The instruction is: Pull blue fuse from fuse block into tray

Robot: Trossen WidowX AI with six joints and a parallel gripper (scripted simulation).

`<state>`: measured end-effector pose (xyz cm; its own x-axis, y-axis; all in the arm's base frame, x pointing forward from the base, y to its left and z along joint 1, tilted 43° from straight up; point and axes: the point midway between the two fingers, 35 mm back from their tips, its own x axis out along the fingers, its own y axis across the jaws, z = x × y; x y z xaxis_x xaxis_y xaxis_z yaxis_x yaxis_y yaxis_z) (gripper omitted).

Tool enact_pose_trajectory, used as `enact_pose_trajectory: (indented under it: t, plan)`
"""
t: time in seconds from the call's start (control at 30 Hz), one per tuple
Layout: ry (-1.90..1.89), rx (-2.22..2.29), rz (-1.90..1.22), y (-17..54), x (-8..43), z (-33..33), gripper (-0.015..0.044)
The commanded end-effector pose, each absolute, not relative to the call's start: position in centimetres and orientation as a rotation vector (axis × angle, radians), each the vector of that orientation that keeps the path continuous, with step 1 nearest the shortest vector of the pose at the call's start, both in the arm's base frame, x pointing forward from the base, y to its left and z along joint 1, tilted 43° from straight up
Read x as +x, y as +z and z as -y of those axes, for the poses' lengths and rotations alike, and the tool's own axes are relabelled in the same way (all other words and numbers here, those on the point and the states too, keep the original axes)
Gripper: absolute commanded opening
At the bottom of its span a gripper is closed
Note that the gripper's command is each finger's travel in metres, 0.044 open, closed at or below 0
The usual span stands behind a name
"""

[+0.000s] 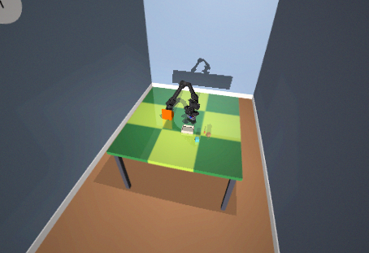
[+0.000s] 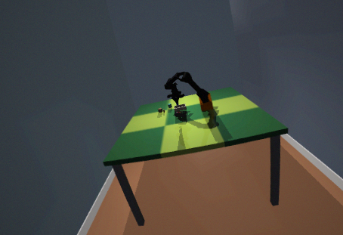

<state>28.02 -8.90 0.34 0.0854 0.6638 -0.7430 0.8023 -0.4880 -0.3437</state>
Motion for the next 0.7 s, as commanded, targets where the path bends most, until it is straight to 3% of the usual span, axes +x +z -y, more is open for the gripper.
enact_pose_trajectory:
  t: [0.0, 0.67]
  plan:
    - [-1.356, 2.191, -1.488, -1.0, 28.3, 10.7, 0.0]
    - [-1.344, 2.193, -1.504, -8.4, 26.5, 17.3, 0.0]
